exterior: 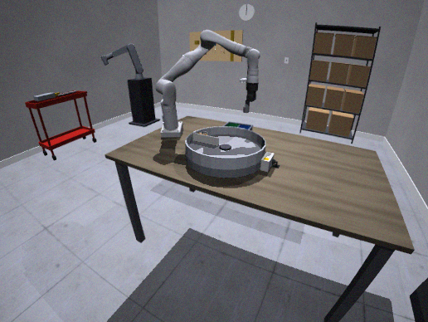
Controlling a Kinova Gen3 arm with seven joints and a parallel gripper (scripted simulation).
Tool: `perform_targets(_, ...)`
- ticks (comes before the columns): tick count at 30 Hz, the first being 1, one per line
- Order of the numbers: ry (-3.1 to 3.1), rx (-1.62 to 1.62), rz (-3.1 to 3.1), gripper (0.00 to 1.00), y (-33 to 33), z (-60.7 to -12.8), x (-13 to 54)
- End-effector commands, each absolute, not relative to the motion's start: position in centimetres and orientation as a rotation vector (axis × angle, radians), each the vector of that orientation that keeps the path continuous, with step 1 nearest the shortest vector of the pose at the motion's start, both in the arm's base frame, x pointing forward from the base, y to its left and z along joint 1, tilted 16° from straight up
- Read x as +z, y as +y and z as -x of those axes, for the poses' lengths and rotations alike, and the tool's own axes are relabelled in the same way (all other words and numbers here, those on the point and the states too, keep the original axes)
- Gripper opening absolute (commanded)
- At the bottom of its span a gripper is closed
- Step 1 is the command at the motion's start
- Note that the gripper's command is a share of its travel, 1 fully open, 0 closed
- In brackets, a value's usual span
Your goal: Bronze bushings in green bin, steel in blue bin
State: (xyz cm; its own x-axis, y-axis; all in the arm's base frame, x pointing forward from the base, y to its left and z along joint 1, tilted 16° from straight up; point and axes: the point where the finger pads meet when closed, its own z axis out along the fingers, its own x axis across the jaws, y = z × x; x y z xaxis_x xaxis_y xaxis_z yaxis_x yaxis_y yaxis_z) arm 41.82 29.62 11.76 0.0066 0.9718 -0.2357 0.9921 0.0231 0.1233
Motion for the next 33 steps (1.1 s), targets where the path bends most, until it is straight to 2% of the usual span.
perform_targets(1, 2.041, -0.121, -2.025, 0.00, 29.4, -42.2, 11.6)
perform_targets(16, 2.042, -0.119, -2.025, 0.00, 29.5, -42.1, 11.7)
perform_targets(33, 2.042, -0.119, -2.025, 0.00, 28.3, -42.8, 6.9)
